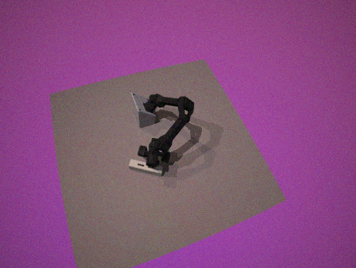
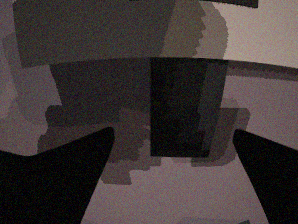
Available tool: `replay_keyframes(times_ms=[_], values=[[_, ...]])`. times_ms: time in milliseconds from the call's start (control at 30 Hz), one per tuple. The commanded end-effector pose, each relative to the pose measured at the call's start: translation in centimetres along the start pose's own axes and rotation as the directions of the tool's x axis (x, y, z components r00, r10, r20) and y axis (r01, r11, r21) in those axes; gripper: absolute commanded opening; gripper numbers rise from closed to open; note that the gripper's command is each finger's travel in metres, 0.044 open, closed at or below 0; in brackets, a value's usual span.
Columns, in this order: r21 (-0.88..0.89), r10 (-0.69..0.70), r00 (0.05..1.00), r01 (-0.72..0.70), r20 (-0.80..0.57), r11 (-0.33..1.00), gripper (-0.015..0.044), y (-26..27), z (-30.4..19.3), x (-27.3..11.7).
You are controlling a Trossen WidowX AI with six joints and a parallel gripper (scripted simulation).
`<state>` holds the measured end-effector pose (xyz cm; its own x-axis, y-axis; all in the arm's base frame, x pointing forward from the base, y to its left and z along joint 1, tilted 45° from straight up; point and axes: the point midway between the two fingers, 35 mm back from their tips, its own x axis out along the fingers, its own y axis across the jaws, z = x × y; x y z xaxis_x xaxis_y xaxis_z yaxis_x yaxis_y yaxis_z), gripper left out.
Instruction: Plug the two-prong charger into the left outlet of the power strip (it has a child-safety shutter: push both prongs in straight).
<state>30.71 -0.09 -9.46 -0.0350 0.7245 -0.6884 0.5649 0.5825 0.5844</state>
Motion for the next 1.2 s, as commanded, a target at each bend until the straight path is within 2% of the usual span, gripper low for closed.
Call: replay_keyframes(times_ms=[0, 1167], values=[[0.002, 0.002, 1.0, -0.002, 0.002, 1.0, 0.044, 0.1, -0.5, 0.0], [0.003, 0.002, 1.0, -0.002, 0.001, 1.0, 0.044, 0.0, -4.1, 0.3]])
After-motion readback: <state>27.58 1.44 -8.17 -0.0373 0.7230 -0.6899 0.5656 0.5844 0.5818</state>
